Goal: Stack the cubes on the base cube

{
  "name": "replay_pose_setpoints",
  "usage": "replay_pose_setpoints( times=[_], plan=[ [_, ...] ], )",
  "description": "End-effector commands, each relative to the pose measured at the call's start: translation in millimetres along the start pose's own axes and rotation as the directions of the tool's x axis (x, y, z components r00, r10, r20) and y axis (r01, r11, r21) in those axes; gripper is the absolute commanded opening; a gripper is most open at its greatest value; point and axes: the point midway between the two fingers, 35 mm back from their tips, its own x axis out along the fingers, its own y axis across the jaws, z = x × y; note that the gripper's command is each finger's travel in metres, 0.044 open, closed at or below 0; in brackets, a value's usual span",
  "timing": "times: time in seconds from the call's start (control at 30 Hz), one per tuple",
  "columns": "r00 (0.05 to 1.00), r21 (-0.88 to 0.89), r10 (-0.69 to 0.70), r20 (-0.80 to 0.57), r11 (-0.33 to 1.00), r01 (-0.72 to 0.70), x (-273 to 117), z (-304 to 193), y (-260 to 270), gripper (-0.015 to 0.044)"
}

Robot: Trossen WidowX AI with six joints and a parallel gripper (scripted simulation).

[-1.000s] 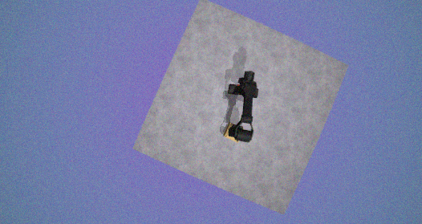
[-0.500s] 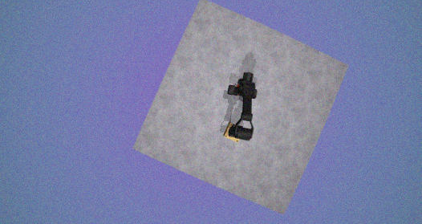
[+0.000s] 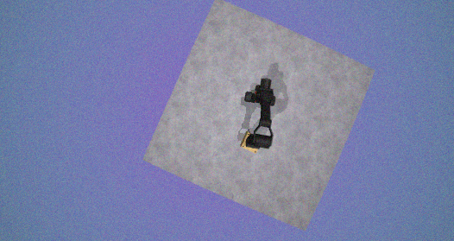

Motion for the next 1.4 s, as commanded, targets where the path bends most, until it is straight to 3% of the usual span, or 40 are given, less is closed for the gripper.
replay_pose_setpoints(
  times=[0.0,0.83,0.97,1.37],
  plan=[
    [1.0,0.003,-0.004,-0.005,1.0,0.004,7,-1,-1,0.0105],
    [1.0,0.0,-0.004,-0.005,1.0,0.004,9,-1,-1,0.0105],
    [1.0,0.0,-0.004,-0.005,1.0,0.004,9,-1,-1,0.0205],
    [1.0,-0.001,0.0,-0.005,1.0,0.0,-3,-1,0,0.0205]
  ],
)
